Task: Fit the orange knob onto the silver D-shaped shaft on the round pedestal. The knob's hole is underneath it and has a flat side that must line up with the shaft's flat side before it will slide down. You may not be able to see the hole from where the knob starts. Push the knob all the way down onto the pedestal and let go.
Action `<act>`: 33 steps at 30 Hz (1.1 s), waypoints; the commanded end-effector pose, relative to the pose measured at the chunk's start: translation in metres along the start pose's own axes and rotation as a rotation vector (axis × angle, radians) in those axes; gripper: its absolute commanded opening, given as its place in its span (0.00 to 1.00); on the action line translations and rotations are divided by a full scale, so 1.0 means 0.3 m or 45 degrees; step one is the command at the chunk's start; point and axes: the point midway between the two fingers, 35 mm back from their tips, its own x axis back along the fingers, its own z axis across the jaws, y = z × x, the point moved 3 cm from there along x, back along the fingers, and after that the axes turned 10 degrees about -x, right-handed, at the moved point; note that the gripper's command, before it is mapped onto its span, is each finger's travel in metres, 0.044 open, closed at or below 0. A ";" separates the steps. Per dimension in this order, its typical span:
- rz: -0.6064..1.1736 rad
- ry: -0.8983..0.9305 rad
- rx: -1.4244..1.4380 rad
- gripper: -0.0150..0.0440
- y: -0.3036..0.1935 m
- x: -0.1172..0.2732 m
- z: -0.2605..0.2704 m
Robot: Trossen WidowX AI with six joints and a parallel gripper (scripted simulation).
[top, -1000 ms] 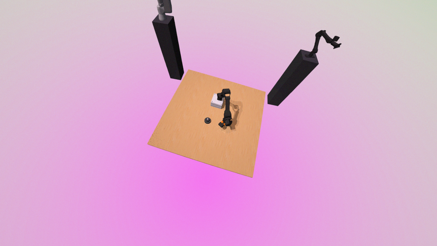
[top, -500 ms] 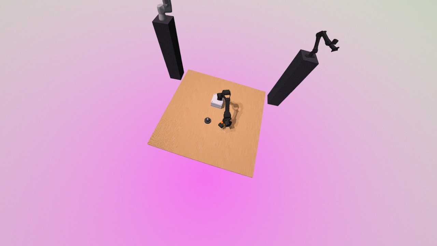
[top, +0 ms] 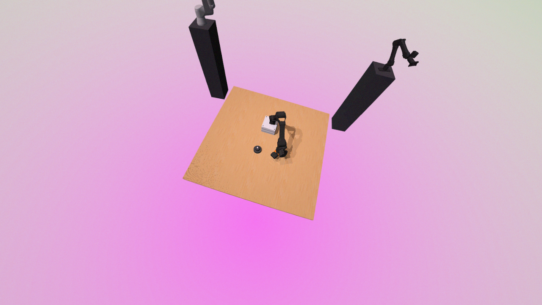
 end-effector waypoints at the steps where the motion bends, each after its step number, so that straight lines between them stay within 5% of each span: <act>1: 0.000 -0.002 -0.005 0.64 0.000 -0.002 0.000; 14: -0.021 0.002 -0.003 0.56 -0.004 0.001 -0.001; 33: -0.421 0.070 0.000 0.56 -0.093 0.032 -0.017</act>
